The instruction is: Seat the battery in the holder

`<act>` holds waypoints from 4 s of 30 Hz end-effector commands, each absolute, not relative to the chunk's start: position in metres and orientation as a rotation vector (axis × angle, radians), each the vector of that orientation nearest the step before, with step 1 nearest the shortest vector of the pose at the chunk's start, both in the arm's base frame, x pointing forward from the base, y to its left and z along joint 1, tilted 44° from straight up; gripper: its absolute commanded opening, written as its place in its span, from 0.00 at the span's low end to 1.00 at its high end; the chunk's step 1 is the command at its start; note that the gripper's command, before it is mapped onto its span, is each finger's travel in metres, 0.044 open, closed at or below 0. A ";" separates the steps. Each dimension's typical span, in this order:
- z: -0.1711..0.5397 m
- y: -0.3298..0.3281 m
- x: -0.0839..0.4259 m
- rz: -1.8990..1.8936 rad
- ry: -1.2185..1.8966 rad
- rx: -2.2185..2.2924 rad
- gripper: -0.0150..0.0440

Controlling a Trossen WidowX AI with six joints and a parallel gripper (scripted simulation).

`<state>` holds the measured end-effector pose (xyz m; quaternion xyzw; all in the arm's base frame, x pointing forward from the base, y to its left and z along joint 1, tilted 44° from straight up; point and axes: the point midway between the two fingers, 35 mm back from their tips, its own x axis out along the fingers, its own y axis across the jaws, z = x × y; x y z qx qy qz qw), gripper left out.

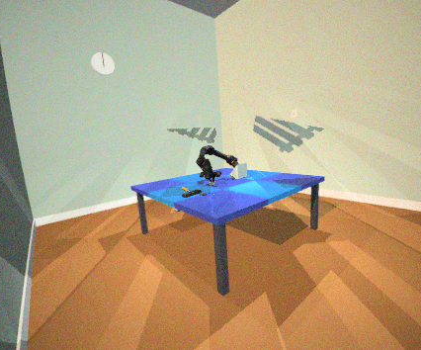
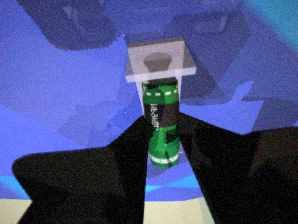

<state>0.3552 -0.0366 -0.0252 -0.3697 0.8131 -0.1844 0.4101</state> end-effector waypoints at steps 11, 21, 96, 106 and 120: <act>-0.027 -0.034 0.363 -0.457 2.027 -0.930 0.39; -0.028 -0.034 0.363 -0.445 2.017 -0.928 0.39; -0.033 -0.042 0.357 -0.211 1.782 -0.895 0.39; -0.032 -0.044 0.355 -0.182 1.747 -0.898 0.39; -0.032 -0.046 0.353 -0.143 1.696 -0.906 0.39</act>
